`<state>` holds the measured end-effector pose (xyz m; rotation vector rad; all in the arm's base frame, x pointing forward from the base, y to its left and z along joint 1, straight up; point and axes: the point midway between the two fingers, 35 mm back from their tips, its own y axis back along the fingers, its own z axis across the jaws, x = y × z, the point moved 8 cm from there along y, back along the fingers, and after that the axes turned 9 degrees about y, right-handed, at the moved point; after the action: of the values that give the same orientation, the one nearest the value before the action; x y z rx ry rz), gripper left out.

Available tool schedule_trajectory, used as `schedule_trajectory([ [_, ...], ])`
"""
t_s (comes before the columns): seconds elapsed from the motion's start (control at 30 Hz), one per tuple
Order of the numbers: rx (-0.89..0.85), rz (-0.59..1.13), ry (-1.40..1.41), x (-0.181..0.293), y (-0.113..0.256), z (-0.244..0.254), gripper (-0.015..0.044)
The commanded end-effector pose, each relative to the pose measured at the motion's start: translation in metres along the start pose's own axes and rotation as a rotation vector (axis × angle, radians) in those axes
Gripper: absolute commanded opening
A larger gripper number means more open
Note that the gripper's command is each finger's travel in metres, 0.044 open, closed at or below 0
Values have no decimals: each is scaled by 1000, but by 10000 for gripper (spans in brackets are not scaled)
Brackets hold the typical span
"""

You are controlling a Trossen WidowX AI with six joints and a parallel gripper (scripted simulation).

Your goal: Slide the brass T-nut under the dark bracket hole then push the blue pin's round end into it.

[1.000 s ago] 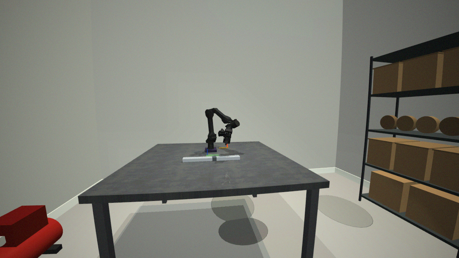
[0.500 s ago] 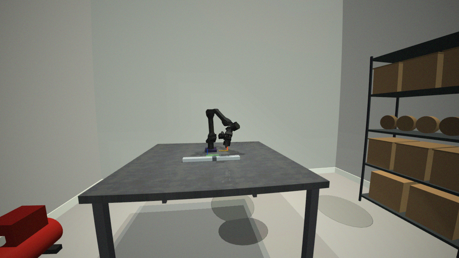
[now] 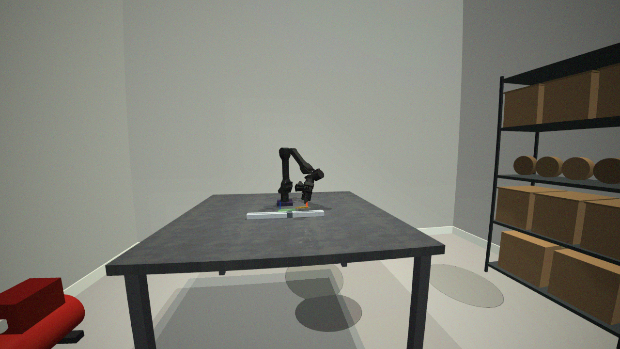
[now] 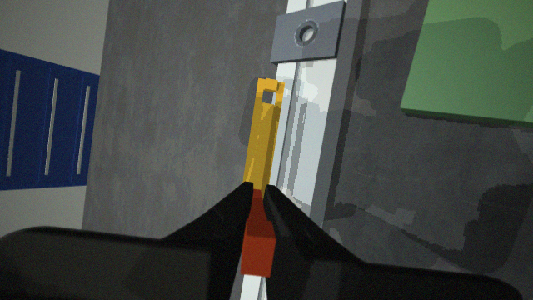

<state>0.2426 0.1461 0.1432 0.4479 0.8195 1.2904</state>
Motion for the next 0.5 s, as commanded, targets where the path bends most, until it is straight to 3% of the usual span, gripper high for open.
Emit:
schedule_trajectory([
  [0.0,-2,-5,-6,1,-2,-2,-150],
  [0.47,-2,-5,-6,5,-11,-10,-150],
])
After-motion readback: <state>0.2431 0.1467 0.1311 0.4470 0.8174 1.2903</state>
